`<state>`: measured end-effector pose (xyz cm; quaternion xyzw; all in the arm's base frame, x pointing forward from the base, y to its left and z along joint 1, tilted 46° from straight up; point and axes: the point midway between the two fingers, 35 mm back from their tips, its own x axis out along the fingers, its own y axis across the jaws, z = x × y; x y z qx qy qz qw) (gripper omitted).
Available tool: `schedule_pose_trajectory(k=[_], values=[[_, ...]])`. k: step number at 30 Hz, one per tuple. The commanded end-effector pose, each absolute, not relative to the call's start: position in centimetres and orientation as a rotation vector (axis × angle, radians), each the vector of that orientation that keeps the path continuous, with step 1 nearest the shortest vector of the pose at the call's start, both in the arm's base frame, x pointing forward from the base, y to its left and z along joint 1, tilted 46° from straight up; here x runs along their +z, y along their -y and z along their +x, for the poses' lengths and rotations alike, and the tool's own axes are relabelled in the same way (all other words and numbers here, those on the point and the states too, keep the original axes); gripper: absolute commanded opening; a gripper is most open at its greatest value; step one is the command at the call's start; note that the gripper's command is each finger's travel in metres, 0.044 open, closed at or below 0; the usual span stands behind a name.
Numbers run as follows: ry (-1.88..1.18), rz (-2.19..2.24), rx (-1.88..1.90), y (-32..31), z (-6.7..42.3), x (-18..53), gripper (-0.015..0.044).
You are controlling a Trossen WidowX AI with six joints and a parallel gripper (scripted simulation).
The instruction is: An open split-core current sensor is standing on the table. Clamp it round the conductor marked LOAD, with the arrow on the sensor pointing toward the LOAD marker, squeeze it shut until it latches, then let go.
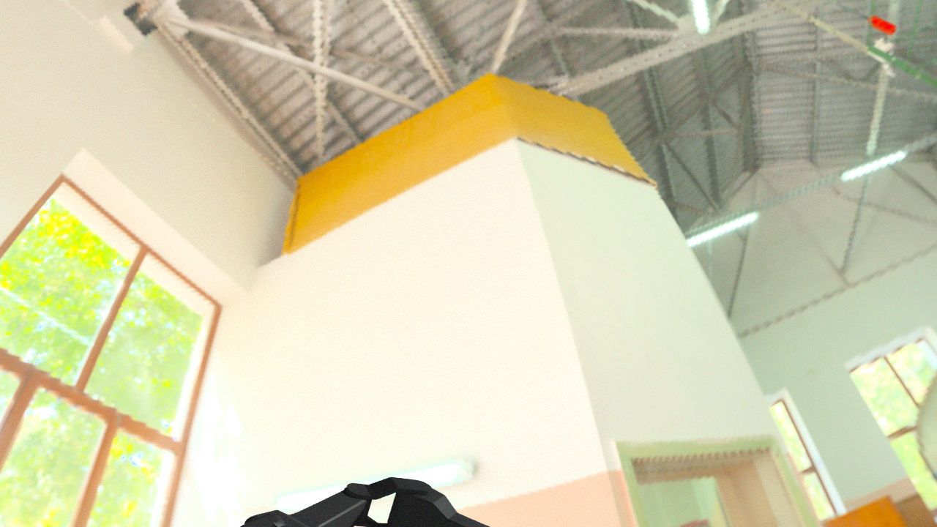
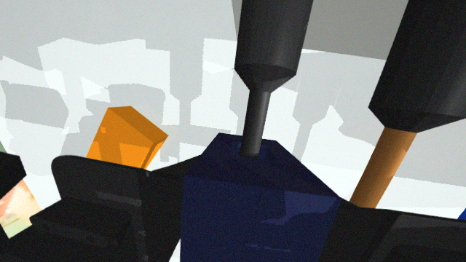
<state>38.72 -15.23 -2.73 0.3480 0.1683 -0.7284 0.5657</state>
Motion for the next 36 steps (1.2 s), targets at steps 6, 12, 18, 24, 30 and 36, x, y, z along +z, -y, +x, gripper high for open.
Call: schedule_pose_trajectory(k=[6, 12, 18, 24, 30, 36], values=[[-0.396, 0.818, -1.713, 15.23, 38.72, -2.73, 0.0000], [-0.396, 0.818, -1.713, 15.23, 38.72, -2.73, 0.0053], [-0.396, 0.818, -1.713, 15.23, 38.72, -2.73, 0.0210], [-0.396, 0.818, -1.713, 15.23, 38.72, -2.73, 0.0368], [-0.393, 0.821, -1.711, 15.18, 38.73, -2.67, 0.0361], [-0.393, 0.821, -1.711, 15.18, 38.73, -2.67, 0.0204]])
